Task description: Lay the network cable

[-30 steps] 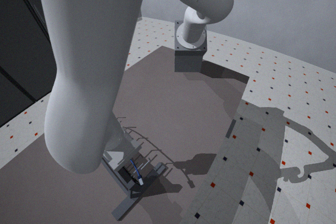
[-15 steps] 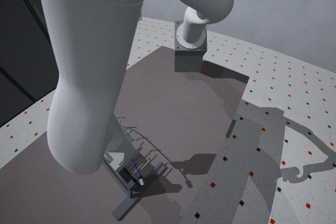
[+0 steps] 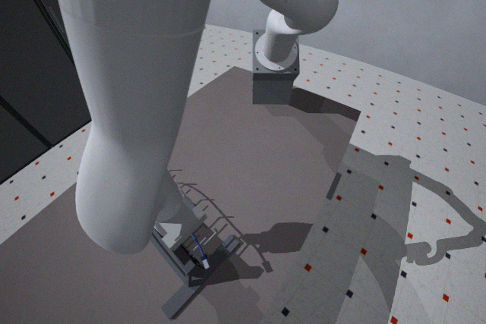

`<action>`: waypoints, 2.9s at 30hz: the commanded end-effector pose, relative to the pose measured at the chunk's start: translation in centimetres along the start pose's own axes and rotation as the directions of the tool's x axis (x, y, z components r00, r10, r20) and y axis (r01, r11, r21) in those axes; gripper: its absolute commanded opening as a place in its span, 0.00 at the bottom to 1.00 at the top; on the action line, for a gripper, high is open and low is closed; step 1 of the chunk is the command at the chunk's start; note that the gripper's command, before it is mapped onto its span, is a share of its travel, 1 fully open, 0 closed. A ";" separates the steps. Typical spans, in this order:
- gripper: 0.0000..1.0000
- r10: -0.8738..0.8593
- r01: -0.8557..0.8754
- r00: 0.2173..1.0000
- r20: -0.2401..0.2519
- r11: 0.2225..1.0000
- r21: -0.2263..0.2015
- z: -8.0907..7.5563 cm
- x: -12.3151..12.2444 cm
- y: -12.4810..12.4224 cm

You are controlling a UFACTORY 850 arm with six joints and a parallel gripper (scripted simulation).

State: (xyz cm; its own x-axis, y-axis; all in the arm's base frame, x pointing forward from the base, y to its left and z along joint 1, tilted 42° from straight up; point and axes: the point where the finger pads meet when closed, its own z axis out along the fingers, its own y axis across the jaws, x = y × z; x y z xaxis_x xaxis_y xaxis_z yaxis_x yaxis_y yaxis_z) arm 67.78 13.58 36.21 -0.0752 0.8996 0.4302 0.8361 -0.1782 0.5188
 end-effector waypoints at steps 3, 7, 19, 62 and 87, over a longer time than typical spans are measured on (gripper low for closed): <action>0.00 -0.001 0.001 1.000 -0.001 1.000 -0.002 0.4 0.0 0.1; 0.00 -0.001 0.001 1.000 -0.001 1.000 -0.002 0.5 0.0 0.1; 0.00 -0.001 0.001 1.000 -0.001 1.000 -0.002 0.6 0.0 0.1; 0.00 0.000 0.000 1.000 -0.001 1.000 -0.002 0.6 0.0 -3.9; 0.00 0.000 0.000 1.000 -0.001 1.000 -0.002 1.0 0.0 -3.9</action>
State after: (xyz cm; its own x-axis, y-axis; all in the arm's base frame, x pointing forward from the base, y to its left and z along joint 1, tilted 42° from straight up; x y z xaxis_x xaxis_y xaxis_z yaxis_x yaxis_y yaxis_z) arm 64.94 14.66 33.48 -0.0755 0.8995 0.4304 0.8359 -0.1782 0.5191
